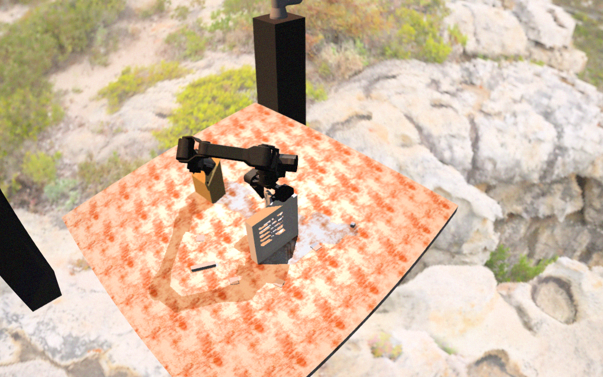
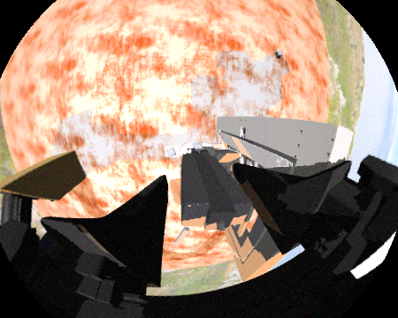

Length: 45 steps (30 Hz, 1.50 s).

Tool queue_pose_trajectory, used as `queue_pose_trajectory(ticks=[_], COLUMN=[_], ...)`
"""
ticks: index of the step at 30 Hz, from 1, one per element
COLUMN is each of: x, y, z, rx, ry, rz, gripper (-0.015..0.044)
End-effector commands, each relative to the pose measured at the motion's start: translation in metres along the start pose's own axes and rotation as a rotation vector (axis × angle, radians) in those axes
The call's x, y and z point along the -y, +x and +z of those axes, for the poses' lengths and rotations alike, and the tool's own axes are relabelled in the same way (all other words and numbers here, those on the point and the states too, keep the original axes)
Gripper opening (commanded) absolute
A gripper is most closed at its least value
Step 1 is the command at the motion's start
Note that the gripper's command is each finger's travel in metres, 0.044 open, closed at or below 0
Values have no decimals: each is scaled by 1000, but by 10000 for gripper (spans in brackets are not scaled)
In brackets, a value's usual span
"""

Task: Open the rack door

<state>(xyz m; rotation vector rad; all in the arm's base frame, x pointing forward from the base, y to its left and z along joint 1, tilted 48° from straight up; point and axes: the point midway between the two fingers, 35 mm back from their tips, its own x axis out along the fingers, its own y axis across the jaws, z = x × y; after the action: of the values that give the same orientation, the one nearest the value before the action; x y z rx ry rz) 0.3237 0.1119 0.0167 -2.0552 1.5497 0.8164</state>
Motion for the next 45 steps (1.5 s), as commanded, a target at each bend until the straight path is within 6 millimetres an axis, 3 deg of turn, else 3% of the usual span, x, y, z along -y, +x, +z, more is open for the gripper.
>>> queue_pose_trajectory(ticks=[1,45], x=[1,1], y=[1,1], z=[-2,-2], rx=[-5,-1], ry=[194,2374], rz=[-2,-4], gripper=[297,297])
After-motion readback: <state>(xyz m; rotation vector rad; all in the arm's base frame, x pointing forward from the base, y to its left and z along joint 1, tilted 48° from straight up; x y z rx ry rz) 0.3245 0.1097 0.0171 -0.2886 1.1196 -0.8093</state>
